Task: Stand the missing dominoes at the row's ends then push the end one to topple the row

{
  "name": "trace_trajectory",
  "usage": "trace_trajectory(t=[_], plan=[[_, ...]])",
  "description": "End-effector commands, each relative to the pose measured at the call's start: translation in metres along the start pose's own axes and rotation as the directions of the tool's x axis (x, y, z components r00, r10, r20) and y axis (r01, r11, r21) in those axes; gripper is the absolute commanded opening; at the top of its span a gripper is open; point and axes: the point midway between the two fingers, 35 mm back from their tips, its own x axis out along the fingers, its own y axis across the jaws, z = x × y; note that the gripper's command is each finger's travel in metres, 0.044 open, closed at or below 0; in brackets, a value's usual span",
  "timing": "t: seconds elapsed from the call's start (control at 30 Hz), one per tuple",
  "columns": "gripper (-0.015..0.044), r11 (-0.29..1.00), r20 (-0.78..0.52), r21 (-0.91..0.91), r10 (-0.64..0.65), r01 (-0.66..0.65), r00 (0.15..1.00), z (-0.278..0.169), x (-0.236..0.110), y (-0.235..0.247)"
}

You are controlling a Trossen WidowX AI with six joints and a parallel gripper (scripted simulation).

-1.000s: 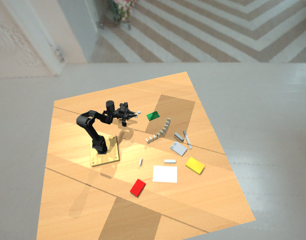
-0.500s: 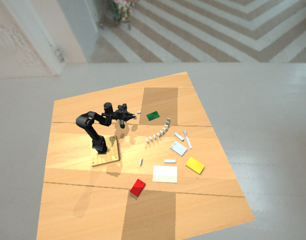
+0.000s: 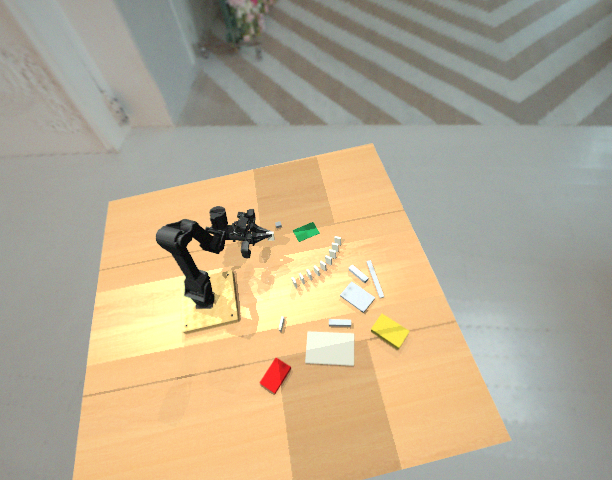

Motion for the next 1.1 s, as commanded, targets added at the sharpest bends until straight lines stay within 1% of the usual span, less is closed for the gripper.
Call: trace_trajectory(t=[0.0,1.07], plan=[[0.002,1.0,-0.005,0.006,0.001,-0.001,1.0,-0.009,0.002,0.001],[0.002,0.999,-0.039,0.044,-0.004,0.005,0.999,-0.088,0.015,-0.003]])
